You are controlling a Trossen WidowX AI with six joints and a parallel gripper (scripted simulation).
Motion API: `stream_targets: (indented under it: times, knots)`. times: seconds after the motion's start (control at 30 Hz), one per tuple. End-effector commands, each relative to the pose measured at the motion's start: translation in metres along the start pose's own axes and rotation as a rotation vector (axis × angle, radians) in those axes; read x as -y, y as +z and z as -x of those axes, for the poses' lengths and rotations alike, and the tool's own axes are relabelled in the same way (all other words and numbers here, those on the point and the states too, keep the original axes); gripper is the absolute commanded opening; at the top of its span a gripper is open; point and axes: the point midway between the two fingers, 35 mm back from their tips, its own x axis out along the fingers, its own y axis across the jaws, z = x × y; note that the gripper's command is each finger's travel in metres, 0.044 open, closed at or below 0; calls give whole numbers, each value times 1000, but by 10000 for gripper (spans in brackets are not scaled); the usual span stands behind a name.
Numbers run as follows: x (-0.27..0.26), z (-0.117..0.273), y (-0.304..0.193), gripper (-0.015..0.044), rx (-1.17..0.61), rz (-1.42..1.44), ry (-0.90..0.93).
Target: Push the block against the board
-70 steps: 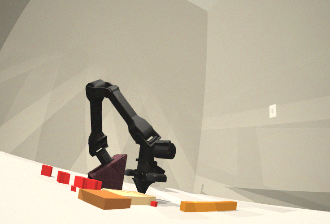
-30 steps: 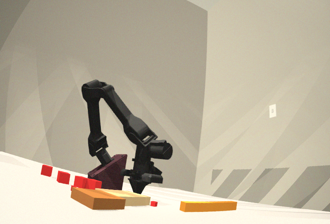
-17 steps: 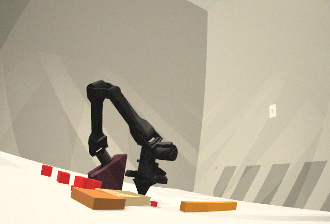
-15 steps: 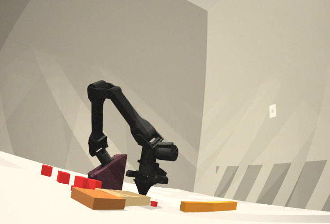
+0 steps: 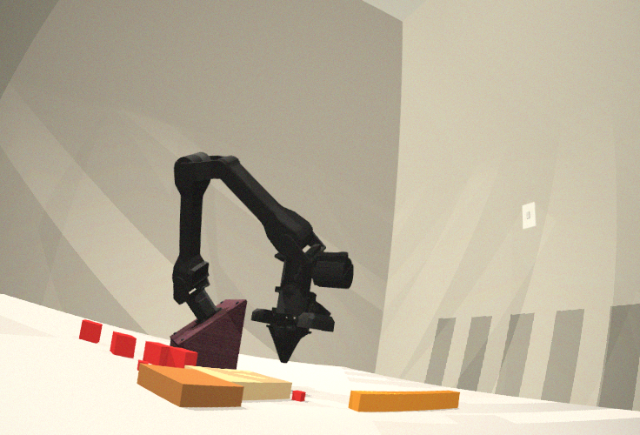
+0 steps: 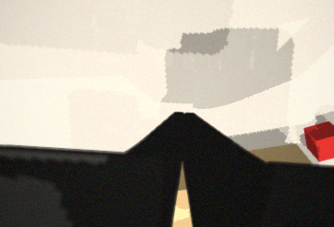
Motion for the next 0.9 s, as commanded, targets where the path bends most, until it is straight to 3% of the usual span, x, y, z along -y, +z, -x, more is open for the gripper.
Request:
stream_targets:
  times: [0.0,0.87]
  knots:
    - [-1,8,-1,0,6,-7,5]
    - [-7,8,-92,0,10,-829,3]
